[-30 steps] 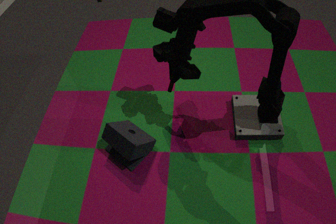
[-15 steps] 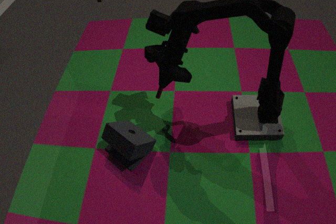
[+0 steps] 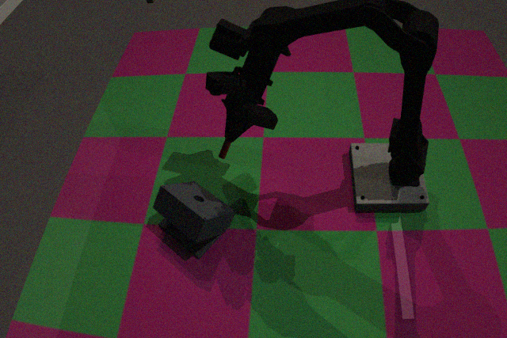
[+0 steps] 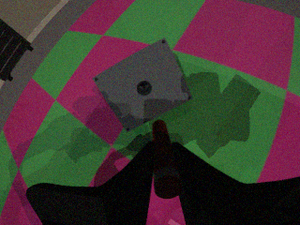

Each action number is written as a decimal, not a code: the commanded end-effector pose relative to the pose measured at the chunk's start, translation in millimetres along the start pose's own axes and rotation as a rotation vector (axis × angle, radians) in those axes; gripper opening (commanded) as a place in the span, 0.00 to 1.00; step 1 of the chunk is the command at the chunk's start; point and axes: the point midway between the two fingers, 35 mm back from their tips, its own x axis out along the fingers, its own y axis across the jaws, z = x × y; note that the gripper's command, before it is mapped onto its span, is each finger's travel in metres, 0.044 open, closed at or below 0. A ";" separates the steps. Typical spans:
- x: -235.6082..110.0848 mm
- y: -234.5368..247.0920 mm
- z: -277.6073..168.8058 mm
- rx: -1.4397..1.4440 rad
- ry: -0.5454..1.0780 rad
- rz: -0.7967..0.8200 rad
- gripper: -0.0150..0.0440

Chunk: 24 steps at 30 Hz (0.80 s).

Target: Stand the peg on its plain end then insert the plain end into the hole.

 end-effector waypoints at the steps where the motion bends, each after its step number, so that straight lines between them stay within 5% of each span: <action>1: 6.2 5.7 10.8 0.008 -0.035 0.042 0.25; 24: 50.9 11.0 18.1 0.011 -0.050 0.059 0.25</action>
